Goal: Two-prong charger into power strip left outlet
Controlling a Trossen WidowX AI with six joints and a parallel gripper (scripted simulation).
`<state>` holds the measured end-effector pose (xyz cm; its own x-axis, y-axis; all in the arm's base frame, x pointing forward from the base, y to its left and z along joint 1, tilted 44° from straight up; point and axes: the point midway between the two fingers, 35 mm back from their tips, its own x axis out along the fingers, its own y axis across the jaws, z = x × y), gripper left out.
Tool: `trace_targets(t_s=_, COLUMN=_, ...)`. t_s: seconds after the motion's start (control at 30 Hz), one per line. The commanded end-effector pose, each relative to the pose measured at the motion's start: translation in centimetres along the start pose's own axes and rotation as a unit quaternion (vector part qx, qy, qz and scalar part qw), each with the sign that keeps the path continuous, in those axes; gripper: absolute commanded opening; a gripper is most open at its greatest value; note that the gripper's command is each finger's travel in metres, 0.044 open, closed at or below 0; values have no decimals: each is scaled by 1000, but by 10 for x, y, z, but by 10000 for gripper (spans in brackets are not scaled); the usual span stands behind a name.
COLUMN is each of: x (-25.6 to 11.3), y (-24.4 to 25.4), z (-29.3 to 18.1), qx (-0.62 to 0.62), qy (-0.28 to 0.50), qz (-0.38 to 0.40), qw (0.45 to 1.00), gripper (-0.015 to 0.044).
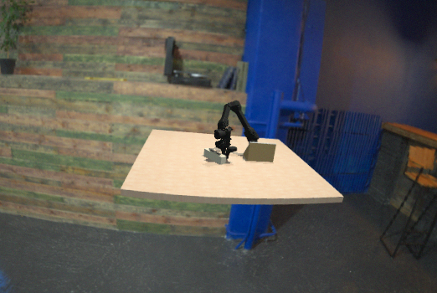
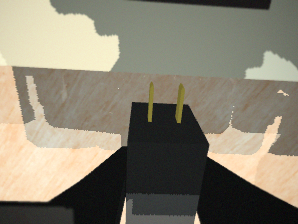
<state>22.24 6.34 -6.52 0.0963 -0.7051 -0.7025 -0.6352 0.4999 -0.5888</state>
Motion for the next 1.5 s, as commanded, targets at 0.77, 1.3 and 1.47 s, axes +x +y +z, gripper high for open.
trace_targets(t_s=0.77, x=-2, y=2, z=4, qx=1, qy=-1, qz=2, qw=1000, gripper=0)
trace_targets(t_s=1.3, x=-2, y=2, z=7, qx=1, qy=-1, qz=2, qw=1000, gripper=0)
trace_targets(t_s=1.47, x=-2, y=2, z=9, qx=1, qy=-1, qz=2, qw=1000, gripper=0)
